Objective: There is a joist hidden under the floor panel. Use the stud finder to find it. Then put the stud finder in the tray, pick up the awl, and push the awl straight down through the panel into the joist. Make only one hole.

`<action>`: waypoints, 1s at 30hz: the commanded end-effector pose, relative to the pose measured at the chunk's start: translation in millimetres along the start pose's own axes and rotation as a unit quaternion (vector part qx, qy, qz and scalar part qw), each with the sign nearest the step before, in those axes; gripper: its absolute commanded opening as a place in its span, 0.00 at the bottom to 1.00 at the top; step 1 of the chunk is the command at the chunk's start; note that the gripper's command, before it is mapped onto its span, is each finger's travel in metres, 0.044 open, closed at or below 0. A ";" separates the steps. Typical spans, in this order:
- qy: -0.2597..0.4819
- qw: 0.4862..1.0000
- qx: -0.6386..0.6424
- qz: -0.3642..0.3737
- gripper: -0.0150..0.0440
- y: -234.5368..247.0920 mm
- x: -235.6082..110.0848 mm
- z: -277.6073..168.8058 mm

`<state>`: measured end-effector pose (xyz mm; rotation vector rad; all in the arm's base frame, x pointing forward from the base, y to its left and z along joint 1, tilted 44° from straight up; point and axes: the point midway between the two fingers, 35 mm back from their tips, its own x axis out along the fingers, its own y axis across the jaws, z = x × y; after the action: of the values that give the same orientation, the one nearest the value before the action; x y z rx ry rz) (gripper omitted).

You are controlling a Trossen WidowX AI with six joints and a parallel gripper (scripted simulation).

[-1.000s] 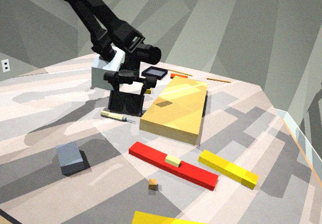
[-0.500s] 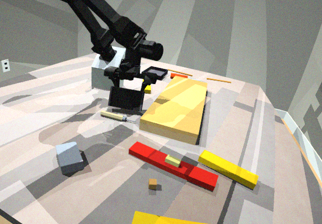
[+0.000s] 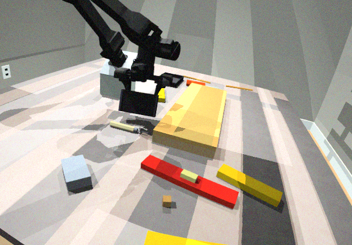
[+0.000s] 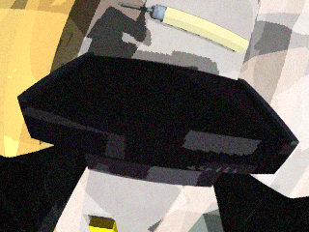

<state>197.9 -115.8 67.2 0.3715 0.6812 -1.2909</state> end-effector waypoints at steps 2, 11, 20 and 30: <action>-0.005 1.000 0.007 0.005 0.25 2.2 -7.9 4.6; -0.006 1.000 0.007 0.005 0.25 0.9 -19.1 6.1; -0.004 1.000 0.006 0.004 0.25 -0.4 -25.5 7.3; 0.030 1.000 0.002 0.000 0.25 -1.2 -23.1 7.4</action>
<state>193.2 -103.1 85.4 0.4032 0.7177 -1.2922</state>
